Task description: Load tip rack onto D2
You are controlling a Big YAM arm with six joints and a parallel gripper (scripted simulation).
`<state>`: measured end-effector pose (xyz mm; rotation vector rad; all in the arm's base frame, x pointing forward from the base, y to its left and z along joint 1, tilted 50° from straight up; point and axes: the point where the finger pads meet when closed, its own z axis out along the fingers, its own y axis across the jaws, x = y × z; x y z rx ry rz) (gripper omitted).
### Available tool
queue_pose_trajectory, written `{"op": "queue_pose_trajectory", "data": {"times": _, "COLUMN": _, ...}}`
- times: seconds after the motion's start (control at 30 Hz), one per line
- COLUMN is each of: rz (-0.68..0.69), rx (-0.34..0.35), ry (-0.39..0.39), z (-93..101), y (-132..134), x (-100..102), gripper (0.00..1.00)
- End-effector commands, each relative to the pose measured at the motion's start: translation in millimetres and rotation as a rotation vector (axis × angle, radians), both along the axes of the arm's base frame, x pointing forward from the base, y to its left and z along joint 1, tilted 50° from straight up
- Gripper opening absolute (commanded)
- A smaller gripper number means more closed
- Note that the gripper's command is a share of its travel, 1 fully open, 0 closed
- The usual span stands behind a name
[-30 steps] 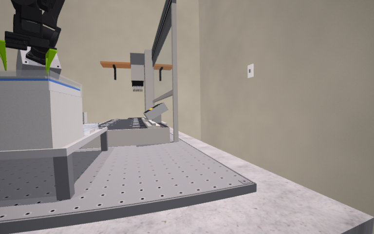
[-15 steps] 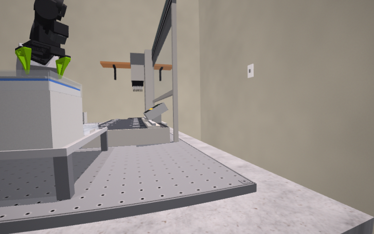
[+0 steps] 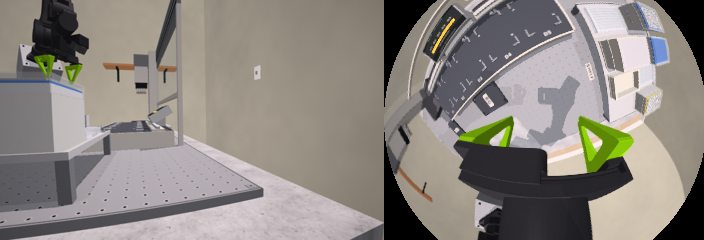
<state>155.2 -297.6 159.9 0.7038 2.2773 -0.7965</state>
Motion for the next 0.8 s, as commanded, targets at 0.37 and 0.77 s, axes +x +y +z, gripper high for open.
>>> {"op": "queue_pose_trajectory", "data": {"times": 0.37, "rz": 0.183, "rx": -0.111, "ry": 0.155, "z": -23.9, "y": 46, "x": 36, "gripper": 1.0}}
{"op": "queue_pose_trajectory", "data": {"times": 0.77, "rz": 0.338, "rx": -0.179, "ry": 0.334, "z": -59.6, "y": 91, "x": 66, "gripper": 1.0}}
